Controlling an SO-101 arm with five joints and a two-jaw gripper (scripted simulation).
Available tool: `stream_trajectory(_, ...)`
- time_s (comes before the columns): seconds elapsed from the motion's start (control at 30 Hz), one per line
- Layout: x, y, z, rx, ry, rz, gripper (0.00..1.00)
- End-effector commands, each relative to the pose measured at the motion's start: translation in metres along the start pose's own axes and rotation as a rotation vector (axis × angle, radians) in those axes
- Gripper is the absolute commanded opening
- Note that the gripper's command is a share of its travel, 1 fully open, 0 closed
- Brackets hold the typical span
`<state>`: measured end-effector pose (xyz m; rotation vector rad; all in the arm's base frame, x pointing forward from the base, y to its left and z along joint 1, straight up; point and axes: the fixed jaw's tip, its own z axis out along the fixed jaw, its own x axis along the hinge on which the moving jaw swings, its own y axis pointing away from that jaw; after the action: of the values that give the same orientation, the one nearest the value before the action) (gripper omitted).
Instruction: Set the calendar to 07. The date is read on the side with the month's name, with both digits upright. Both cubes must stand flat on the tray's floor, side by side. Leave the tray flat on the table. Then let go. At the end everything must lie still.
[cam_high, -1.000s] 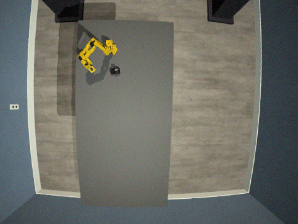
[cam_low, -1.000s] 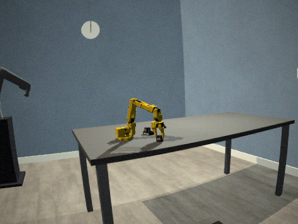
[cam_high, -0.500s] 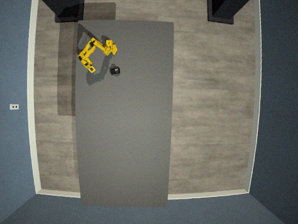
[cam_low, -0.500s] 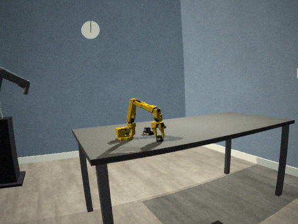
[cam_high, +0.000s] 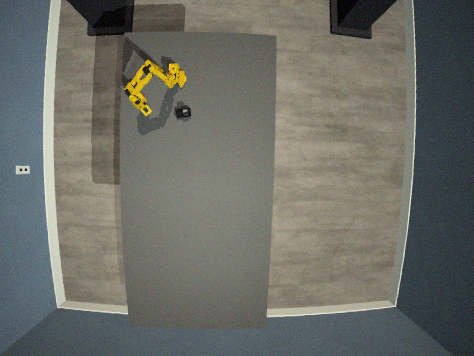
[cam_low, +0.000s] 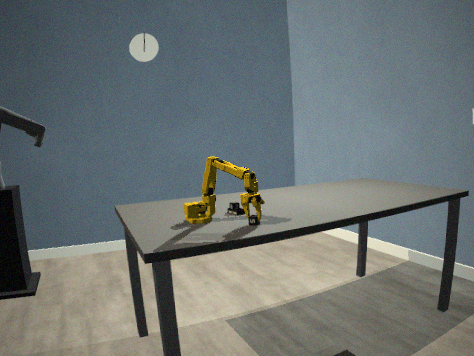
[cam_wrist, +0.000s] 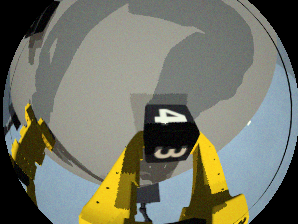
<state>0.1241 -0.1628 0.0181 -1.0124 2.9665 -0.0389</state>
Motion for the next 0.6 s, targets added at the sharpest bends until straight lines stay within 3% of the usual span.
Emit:
stream_trajectory(0.0,0.0013,-0.0034,-0.0032,0.028,-0.001,0.001,0.18)
stream_trajectory(0.57,0.0013,-0.0034,-0.0032,0.028,-0.001,0.001,0.28)
